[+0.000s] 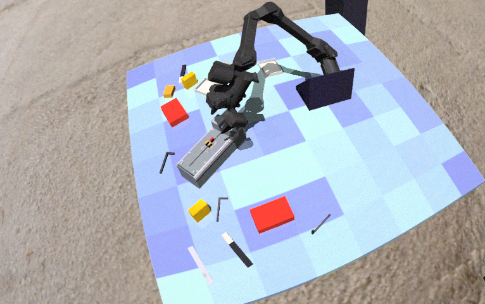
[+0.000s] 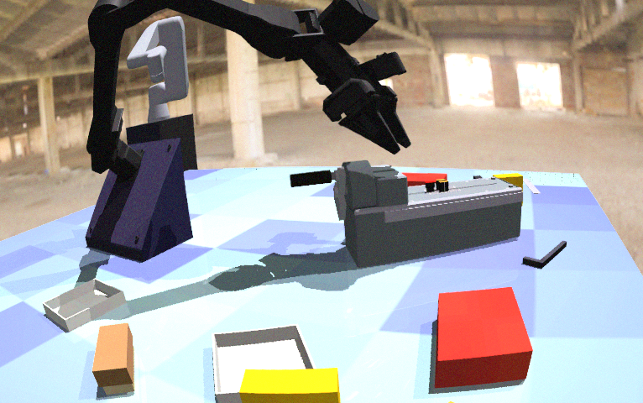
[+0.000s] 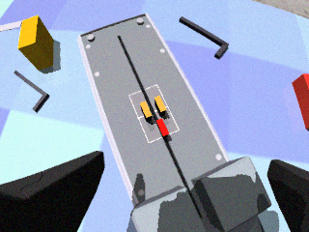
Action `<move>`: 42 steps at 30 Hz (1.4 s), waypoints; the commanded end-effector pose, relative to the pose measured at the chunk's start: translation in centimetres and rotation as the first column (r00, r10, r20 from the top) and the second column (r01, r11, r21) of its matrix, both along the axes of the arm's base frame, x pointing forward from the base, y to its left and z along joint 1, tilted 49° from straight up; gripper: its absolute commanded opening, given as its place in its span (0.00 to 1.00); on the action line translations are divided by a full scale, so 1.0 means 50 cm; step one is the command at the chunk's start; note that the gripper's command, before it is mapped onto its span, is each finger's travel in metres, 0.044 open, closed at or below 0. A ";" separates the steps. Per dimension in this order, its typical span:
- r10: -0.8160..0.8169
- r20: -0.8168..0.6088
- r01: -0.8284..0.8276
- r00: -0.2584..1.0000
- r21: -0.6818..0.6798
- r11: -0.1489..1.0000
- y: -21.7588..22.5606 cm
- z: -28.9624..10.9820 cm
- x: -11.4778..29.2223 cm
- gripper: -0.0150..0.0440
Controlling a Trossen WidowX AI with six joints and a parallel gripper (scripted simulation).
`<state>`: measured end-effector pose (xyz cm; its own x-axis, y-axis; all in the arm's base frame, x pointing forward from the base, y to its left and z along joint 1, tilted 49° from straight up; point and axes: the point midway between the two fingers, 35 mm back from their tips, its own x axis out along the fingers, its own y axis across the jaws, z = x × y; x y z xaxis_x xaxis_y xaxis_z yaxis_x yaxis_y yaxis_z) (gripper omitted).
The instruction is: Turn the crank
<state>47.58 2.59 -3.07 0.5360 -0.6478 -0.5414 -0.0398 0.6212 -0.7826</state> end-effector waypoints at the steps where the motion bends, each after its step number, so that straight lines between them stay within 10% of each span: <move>1: 0.011 0.003 -0.011 1.000 0.004 1.000 0.004 -0.002 0.001 1.00; 42: 0.232 -0.176 -0.216 0.957 0.107 0.971 0.013 0.164 -0.081 1.00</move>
